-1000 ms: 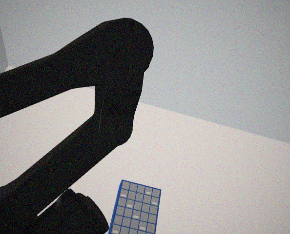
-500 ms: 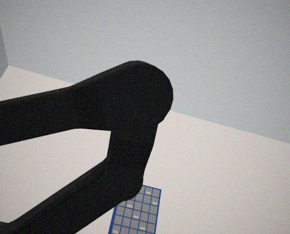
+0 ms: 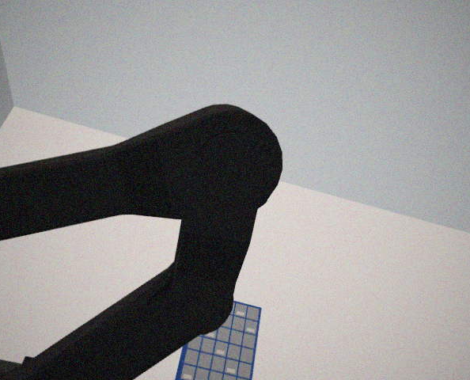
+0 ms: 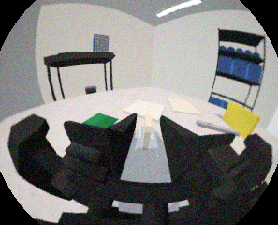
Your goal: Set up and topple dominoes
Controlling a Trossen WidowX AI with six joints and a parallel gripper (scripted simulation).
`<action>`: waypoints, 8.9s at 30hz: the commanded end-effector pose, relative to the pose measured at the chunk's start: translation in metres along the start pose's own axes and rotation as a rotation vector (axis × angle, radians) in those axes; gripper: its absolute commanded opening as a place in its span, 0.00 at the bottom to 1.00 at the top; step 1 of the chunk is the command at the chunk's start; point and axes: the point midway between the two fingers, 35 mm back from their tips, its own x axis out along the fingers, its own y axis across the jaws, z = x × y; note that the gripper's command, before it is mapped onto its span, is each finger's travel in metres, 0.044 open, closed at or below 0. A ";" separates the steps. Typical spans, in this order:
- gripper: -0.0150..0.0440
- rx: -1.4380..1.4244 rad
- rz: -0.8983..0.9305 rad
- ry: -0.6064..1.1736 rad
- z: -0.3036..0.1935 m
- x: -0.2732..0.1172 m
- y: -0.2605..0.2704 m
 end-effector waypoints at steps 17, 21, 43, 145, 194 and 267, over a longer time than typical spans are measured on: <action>1.00 0.001 -0.001 -0.004 0.051 -0.001 0.001; 1.00 -0.056 -0.056 -0.003 0.059 0.005 -0.020; 1.00 0.734 -0.035 0.483 0.051 0.097 -0.010; 0.44 1.238 -1.157 1.128 0.128 0.027 -0.001; 0.44 1.275 -1.229 1.109 0.025 -0.091 -0.081; 0.25 0.041 -0.074 1.508 0.082 -0.092 -0.040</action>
